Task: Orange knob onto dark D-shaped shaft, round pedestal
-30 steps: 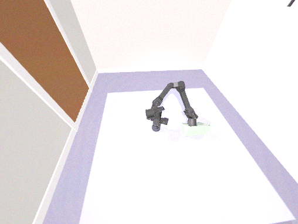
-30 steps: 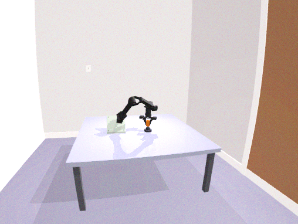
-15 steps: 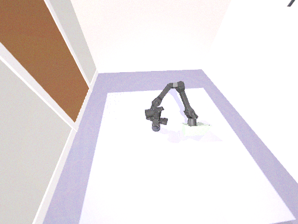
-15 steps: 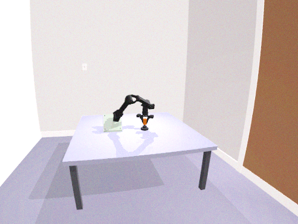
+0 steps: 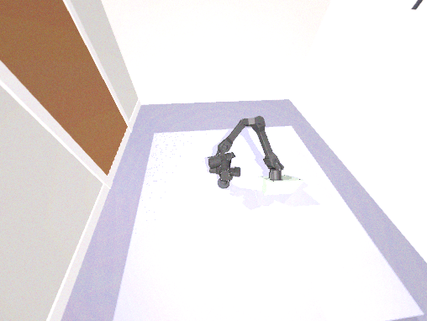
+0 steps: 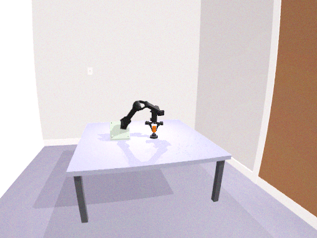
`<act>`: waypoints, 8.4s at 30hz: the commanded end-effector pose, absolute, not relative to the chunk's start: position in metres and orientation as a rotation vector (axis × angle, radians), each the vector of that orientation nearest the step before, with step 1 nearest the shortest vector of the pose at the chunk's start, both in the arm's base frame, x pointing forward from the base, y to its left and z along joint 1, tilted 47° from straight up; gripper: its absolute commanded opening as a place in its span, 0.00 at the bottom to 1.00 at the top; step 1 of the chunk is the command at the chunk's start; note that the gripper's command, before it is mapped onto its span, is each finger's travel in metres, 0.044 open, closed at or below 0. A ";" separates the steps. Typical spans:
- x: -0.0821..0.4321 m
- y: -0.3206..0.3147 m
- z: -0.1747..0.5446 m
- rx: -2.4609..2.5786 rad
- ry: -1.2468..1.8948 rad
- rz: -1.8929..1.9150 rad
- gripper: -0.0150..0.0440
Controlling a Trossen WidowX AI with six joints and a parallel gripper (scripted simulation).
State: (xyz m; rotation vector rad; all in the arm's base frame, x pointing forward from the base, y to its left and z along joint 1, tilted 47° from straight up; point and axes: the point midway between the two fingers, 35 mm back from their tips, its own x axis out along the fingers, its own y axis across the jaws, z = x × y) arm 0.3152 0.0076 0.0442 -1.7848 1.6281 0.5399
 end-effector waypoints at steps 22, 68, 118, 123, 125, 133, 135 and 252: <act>0.312 0.008 0.046 -1.801 1.625 0.558 0.25; 0.315 0.006 0.042 -1.950 1.617 0.752 0.25; 0.314 0.006 0.043 -2.093 1.593 0.955 0.25; 0.315 0.009 0.045 -2.093 1.592 0.955 0.25; 0.315 0.009 0.045 -2.110 1.588 0.980 0.25; 0.318 0.009 0.044 -2.229 1.551 1.166 0.25; 0.318 0.008 0.045 -2.229 1.551 1.166 0.25; 0.312 0.009 0.045 -2.499 1.383 1.677 0.25</act>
